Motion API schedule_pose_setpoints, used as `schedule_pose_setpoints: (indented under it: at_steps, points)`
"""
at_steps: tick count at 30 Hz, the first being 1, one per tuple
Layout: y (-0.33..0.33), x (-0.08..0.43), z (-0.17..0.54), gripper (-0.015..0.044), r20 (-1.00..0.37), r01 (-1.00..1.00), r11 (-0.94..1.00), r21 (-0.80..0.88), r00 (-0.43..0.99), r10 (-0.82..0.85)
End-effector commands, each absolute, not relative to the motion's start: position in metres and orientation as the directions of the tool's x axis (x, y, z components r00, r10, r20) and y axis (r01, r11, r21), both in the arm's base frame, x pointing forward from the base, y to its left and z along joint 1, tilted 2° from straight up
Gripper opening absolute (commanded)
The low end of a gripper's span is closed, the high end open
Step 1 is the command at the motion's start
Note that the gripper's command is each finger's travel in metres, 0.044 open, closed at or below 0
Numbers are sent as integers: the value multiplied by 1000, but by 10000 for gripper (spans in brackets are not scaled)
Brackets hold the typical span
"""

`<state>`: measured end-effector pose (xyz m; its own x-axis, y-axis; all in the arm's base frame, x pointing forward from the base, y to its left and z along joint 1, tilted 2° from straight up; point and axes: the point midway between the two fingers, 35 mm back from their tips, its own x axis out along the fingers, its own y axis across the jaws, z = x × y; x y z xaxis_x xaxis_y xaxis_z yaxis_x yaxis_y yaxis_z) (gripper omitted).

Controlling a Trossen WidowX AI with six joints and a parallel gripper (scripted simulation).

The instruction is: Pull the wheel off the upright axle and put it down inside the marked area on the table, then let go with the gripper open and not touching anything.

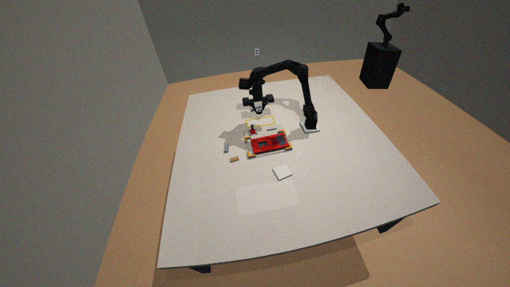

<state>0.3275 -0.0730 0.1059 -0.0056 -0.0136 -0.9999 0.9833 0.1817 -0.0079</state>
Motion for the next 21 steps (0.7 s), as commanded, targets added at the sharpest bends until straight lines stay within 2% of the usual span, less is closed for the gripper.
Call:
schedule_pose_setpoints:
  at_steps: [1,18,21]
  points:
    - [-74,328,91,0,-1000,982,187,-14,-11,-17]
    - [-75,325,22,0,-1000,982,187,-14,-11,-17]
    - [-74,325,27,79,-1000,983,182,-17,-15,-11]
